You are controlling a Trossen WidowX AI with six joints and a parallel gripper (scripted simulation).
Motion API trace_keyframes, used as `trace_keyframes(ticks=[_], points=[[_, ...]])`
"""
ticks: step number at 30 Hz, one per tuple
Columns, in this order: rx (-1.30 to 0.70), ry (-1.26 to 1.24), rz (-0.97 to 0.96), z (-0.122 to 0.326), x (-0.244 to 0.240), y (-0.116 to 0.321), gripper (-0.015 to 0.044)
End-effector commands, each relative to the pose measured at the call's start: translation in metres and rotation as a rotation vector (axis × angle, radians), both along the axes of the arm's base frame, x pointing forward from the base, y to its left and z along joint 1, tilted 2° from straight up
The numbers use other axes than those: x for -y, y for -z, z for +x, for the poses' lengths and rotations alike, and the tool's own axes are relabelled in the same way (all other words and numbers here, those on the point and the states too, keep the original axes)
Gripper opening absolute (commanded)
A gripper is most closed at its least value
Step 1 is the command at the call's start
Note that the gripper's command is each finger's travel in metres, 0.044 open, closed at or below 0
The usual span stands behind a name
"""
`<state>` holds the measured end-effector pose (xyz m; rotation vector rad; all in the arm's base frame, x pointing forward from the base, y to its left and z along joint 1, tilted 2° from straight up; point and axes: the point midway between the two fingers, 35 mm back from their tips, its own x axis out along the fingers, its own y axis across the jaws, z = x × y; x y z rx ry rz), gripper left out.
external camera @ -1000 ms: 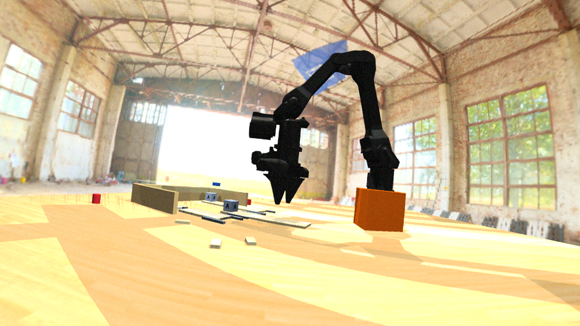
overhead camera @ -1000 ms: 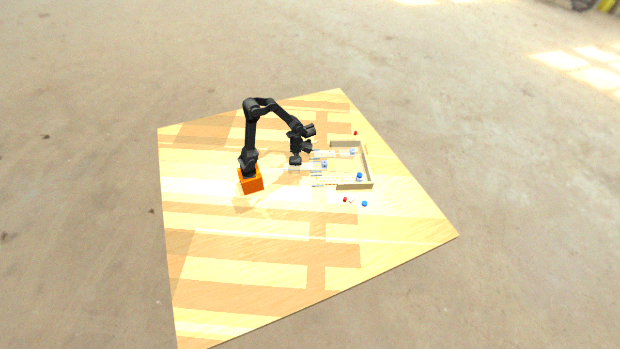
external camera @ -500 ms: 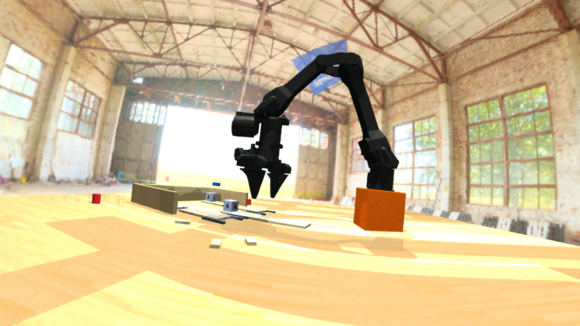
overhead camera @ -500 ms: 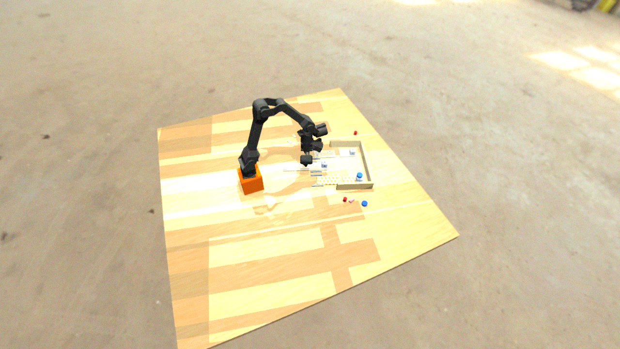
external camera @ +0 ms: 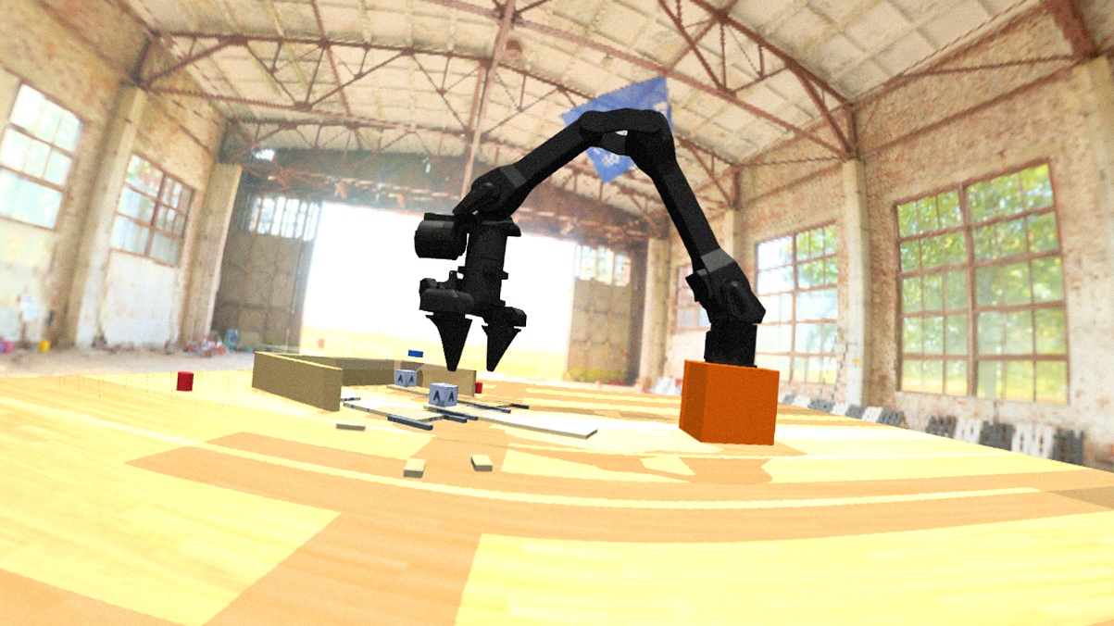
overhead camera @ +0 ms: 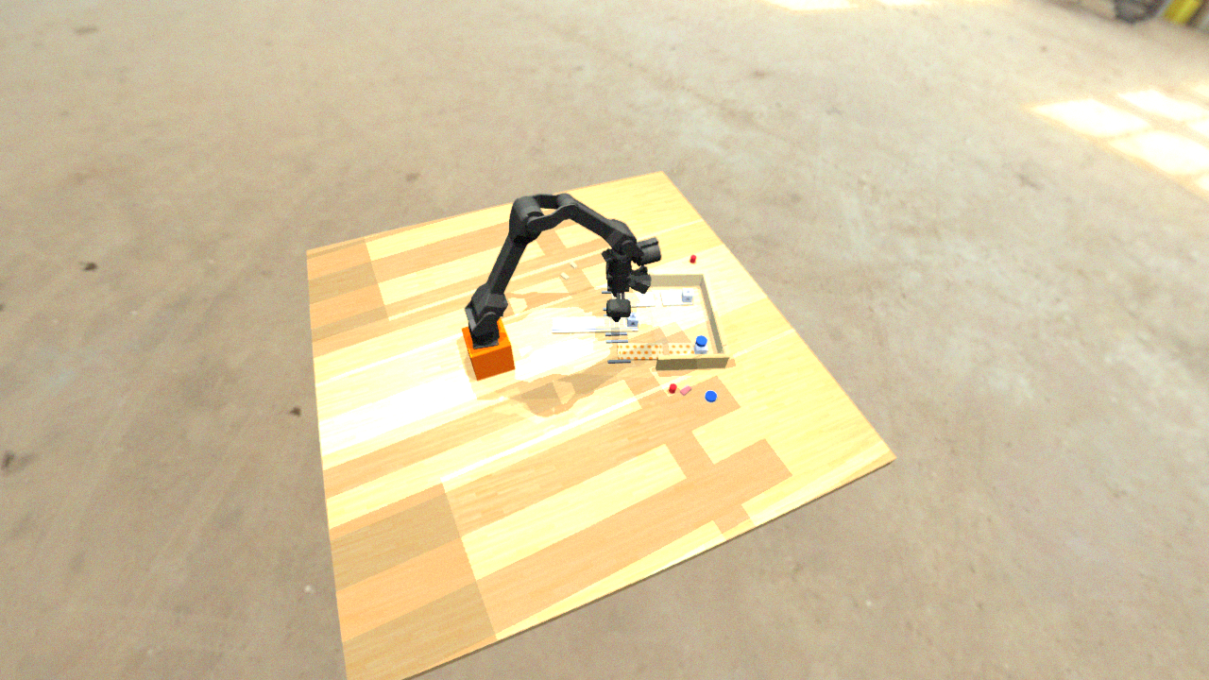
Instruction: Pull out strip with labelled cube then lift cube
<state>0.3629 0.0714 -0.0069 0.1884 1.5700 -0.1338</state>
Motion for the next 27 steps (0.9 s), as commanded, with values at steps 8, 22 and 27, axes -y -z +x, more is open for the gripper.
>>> trace_keyframes(ticks=[8, 22, 27], points=[[0.001, -0.002, -0.003, 0.04, 0.009, -0.004, 0.044], [0.002, -0.002, -0.003, 0.049, 0.011, 0.011, 0.025], [0.002, -0.002, -0.003, 0.049, 0.011, 0.019, 0.025]])
